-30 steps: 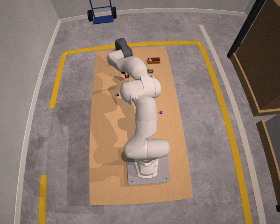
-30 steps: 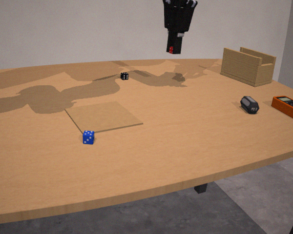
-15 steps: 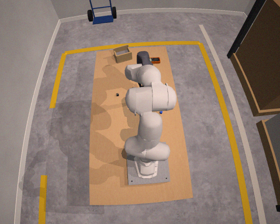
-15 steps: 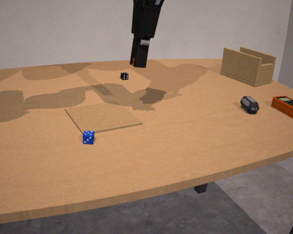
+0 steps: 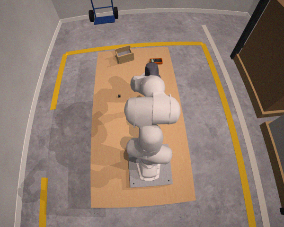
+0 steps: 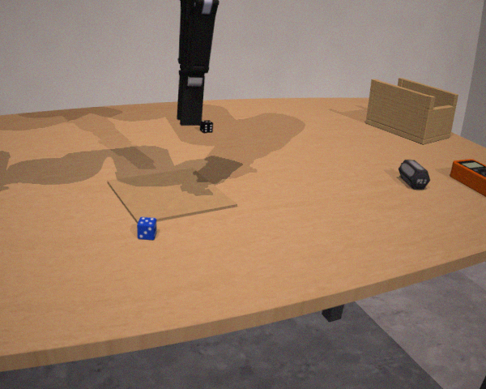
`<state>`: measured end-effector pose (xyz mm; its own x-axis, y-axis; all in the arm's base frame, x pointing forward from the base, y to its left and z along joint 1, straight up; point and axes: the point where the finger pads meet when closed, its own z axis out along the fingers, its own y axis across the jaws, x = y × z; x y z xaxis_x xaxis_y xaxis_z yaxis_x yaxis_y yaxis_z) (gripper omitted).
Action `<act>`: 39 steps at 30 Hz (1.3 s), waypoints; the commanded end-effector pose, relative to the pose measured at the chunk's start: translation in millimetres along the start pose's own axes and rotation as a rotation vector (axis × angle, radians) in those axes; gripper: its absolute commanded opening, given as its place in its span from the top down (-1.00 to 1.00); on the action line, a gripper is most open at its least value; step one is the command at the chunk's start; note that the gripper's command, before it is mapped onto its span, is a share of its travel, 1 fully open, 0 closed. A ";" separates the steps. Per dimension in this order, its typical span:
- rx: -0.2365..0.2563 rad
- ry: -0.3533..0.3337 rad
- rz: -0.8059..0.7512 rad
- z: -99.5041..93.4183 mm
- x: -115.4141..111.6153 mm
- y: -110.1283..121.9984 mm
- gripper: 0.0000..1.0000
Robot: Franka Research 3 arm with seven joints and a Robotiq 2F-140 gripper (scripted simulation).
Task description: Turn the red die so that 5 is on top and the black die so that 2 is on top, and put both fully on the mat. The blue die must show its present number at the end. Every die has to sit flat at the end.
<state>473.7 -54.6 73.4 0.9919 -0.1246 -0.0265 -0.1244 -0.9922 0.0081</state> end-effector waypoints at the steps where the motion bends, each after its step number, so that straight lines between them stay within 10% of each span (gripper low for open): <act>1: 0.007 0.021 -0.015 -1.4 5.2 -0.5 0.63; 15: 0.007 0.021 -0.015 4.5 5.3 -0.5 0.63; 39: 0.007 0.021 -0.015 89.8 7.1 -1.0 0.63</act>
<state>469.3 -53.6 -12.5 0.9950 -0.0945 -0.0316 -0.0946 -0.9955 -0.0037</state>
